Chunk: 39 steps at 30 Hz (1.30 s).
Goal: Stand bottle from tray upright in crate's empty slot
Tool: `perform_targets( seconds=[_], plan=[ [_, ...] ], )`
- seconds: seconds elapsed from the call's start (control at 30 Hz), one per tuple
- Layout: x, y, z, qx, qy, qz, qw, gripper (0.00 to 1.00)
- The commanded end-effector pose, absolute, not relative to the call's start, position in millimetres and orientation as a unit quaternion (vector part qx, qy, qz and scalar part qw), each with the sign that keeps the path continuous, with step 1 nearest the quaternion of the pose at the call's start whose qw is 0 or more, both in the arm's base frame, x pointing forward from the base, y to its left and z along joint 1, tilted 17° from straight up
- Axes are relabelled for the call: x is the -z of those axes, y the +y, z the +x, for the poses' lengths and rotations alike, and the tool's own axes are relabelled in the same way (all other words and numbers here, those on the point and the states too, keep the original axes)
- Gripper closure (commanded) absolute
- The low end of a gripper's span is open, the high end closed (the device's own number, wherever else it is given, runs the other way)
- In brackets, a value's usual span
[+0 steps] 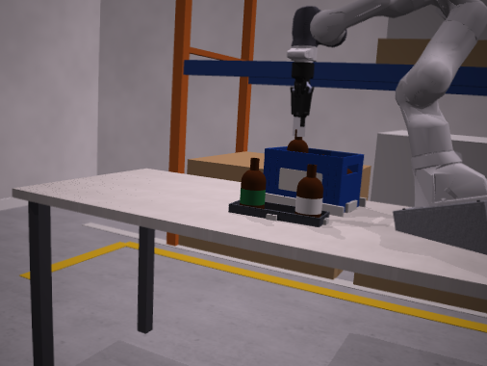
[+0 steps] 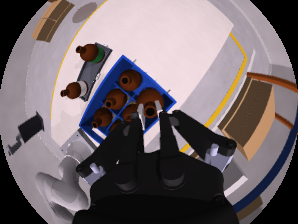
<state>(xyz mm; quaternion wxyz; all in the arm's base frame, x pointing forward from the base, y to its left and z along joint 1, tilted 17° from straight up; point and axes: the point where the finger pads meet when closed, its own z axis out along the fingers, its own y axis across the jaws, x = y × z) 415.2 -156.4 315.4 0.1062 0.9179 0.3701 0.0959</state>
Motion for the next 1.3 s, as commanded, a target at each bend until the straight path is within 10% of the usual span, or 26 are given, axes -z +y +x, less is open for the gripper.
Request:
perform_targets(
  seconds=[0.0,1.27],
  plan=[
    [-315,-159,419,-0.101,0.366,0.919,0.109,1.00],
    [-302,-160,422,-0.101,0.366,0.919,0.109,1.00]
  ],
)
